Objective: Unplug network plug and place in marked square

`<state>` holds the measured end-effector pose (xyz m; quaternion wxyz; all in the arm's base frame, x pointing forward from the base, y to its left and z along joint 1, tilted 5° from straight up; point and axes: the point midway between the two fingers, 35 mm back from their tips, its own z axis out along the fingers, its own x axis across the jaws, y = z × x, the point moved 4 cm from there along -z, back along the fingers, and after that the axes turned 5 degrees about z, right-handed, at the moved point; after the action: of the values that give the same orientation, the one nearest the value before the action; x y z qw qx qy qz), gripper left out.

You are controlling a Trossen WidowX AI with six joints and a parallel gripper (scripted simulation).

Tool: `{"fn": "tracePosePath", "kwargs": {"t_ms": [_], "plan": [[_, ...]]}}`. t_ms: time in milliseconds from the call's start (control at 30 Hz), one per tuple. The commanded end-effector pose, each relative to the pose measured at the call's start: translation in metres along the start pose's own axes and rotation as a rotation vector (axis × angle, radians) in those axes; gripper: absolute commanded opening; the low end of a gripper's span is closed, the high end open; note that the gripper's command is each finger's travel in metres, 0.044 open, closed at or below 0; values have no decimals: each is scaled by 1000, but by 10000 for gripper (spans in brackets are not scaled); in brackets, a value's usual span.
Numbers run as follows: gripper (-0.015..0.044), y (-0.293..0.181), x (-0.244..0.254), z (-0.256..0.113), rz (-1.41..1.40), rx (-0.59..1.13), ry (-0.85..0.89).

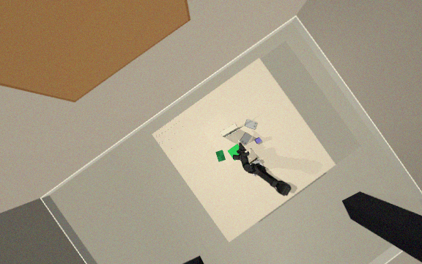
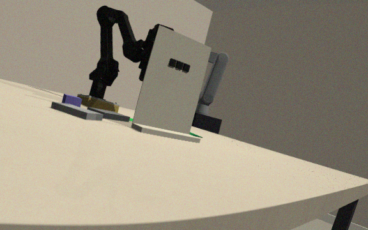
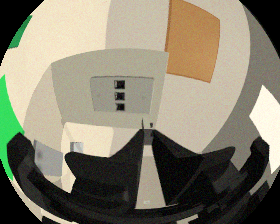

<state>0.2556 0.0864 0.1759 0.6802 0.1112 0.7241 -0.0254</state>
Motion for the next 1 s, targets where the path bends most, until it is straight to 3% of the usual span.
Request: {"fn": "tracePosePath", "kwargs": {"t_ms": [0,267,967], "plan": [[0,-1,-10,-3,8,-4,-4],[0,-2,-12,-5,-17,-22,21],[0,4,35,-10,-269,-277,416]]}}
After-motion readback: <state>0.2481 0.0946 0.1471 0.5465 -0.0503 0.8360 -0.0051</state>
